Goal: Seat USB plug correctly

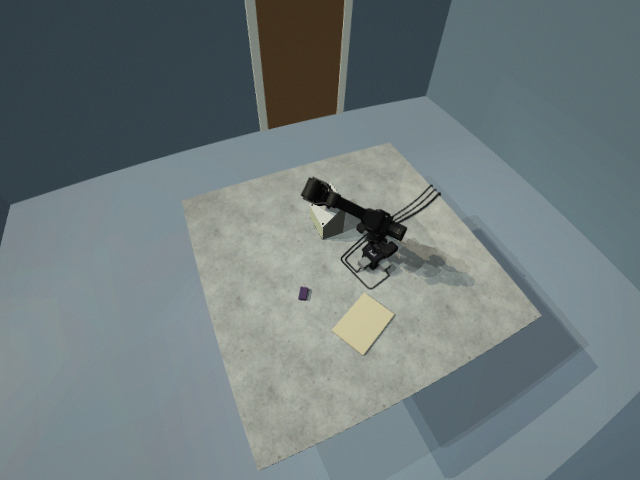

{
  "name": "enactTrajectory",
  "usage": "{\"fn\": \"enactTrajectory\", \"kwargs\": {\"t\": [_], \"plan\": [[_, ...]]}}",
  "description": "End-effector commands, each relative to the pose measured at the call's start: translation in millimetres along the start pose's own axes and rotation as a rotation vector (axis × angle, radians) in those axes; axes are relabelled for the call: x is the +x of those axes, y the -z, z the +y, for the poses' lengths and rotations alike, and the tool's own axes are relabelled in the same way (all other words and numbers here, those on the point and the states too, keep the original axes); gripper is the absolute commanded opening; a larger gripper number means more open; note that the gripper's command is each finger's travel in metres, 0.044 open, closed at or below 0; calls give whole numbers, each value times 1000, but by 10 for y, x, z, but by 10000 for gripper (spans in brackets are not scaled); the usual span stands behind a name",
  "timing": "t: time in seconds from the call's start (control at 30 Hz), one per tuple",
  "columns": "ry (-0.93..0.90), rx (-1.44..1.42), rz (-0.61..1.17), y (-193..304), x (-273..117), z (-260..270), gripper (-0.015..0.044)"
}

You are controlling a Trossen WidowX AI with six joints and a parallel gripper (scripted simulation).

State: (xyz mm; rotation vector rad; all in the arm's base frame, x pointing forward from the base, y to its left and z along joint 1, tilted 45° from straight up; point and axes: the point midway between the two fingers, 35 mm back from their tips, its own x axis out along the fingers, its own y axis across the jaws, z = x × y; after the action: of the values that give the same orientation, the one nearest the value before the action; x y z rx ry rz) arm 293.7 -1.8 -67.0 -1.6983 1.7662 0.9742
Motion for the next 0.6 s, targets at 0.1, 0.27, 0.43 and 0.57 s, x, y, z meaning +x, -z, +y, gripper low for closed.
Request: {"fn": "enactTrajectory", "kwargs": {"t": [0.1,0.27,0.43,0.57], "plan": [[-2,-3,6,14,27,7,0],[-2,-3,6,15,33,7,0],[-2,-3,6,15,39,7,0],[-2,-3,6,16,44,7,0]]}}
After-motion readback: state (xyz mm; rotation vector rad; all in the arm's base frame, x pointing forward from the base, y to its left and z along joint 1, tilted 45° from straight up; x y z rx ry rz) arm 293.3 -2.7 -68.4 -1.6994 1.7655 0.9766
